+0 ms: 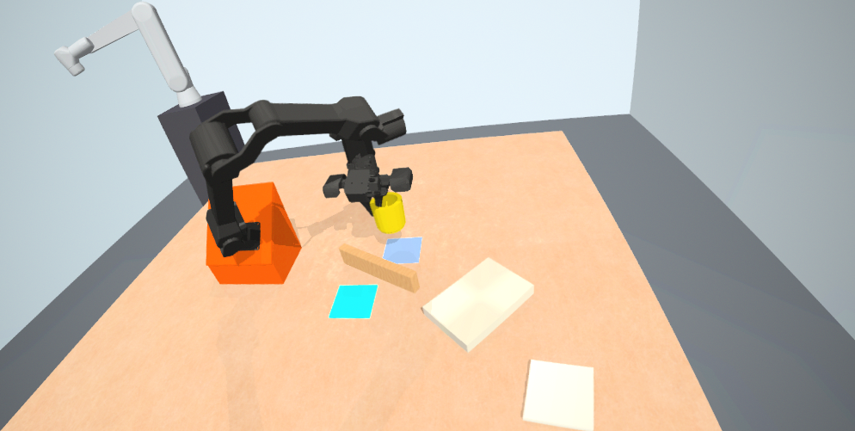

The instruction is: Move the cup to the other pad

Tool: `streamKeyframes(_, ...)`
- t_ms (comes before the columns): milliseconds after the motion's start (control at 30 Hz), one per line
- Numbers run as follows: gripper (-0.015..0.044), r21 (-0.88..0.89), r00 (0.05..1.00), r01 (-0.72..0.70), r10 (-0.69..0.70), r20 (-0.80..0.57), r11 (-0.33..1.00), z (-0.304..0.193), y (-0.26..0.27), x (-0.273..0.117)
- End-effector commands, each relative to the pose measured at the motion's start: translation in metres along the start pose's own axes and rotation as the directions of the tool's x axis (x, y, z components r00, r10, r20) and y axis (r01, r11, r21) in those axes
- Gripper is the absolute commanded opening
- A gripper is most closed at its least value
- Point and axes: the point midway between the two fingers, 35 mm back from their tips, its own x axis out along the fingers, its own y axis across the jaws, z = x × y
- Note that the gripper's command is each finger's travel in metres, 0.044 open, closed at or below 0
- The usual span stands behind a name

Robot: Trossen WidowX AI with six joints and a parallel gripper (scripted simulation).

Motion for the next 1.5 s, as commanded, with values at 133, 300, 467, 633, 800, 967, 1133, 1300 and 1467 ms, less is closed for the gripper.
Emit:
streamKeyframes(133, 0.0000, -0.001, 1.000, 0.000, 0.000, 0.000, 1.000, 0.001, 0.000, 0.000)
streamKeyframes(300, 0.0000, 0.001, 1.000, -0.001, 0.001, -0.002, 1.000, 0.007, -0.003, 0.000)
streamKeyframes(467, 0.0000, 0.003, 1.000, -0.001, 0.001, -0.003, 1.000, 0.015, -0.007, 0.000)
streamKeyframes(633, 0.0000, 0.004, 1.000, -0.001, 0.001, -0.004, 1.000, 0.024, -0.011, -0.001)
streamKeyframes(800, 0.0000, 0.005, 1.000, -0.001, 0.001, -0.005, 1.000, 0.032, -0.015, -0.001)
streamKeyframes(967, 0.0000, 0.005, 1.000, -0.001, 0.001, -0.005, 1.000, 0.041, -0.019, -0.001)
streamKeyframes(1133, 0.0000, 0.006, 1.000, 0.000, 0.000, -0.005, 1.000, 0.049, -0.022, -0.002)
streamKeyframes(1300, 0.0000, 0.006, 1.000, 0.000, 0.000, -0.005, 1.000, 0.057, -0.026, -0.002)
streamKeyframes(1467, 0.0000, 0.006, 1.000, 0.000, 0.000, -0.005, 1.000, 0.065, -0.030, -0.002)
